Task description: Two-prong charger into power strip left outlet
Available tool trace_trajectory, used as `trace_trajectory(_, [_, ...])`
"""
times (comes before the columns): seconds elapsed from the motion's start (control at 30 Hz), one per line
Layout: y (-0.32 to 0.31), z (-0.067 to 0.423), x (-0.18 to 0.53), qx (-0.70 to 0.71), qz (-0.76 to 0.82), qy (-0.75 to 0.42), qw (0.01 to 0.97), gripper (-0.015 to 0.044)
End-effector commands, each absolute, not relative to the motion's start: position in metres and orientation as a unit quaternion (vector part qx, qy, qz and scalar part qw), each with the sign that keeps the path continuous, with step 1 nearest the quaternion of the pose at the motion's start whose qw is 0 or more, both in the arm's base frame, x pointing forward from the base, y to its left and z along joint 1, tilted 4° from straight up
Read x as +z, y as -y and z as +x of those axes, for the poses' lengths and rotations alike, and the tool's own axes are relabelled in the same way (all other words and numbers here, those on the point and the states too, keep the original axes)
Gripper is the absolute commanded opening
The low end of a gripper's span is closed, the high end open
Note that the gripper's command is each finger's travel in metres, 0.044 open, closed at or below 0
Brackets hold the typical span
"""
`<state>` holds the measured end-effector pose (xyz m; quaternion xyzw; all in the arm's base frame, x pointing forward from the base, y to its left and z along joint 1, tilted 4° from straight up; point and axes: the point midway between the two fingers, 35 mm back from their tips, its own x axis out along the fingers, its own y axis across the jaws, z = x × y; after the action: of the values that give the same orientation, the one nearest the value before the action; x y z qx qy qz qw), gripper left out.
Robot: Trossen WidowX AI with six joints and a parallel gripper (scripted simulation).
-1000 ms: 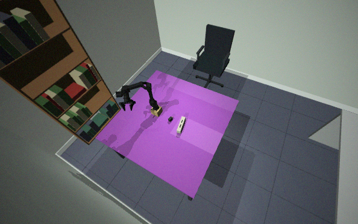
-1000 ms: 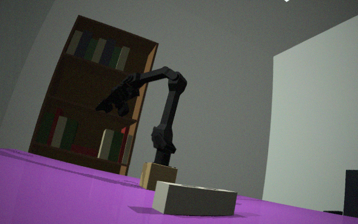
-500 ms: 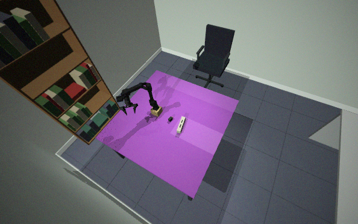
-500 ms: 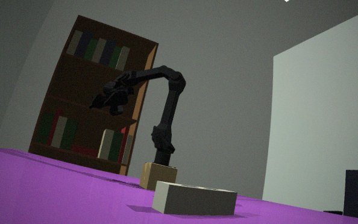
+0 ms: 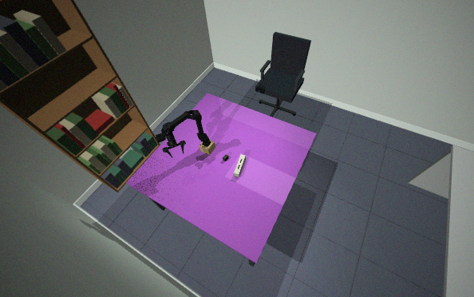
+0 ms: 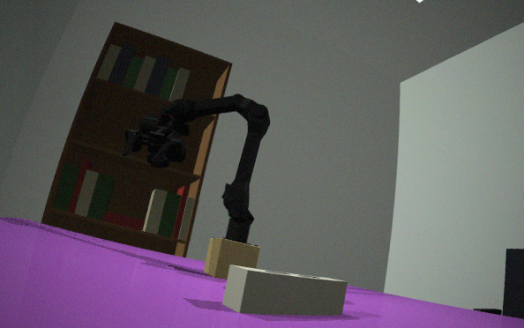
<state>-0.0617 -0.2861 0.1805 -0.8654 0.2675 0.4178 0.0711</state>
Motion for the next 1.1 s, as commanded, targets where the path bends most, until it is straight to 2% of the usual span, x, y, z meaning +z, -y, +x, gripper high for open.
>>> trace_trajectory(0.0, [0.288, -0.05, 0.175, 0.436, -0.869, -0.231, 0.034, 0.044])
trace_trajectory(1.07, [0.28, 0.048, 0.135, 0.488, -0.823, 0.092, -0.276, 0.044])
